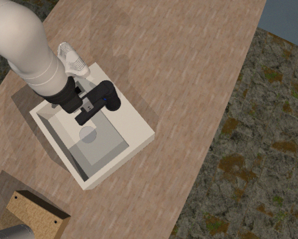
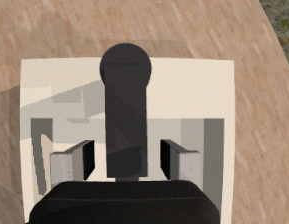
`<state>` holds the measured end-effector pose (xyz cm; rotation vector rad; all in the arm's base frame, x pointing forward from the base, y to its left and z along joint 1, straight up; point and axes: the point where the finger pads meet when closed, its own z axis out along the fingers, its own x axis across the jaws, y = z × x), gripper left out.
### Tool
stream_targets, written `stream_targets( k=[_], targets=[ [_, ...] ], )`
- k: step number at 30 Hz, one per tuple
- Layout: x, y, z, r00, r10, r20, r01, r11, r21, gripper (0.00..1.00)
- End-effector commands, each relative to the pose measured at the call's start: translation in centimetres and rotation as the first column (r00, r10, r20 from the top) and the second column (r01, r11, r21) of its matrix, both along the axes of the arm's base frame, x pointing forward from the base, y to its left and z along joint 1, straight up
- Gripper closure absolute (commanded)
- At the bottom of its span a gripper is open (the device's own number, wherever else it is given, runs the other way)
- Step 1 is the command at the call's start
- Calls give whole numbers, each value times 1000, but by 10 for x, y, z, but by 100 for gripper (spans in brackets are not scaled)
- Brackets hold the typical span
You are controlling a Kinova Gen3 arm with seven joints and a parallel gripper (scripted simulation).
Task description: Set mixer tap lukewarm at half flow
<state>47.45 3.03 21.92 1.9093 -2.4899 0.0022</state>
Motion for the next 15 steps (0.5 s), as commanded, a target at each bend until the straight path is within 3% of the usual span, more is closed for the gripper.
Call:
stream_targets(
  k=[1, 15],
  targets=[
    [2, -1, -3, 1000, 6, 4, -6, 1000, -1, 0],
    [2, -1, -4, 1000, 6, 3, -6, 1000, -2, 0]
  ],
)
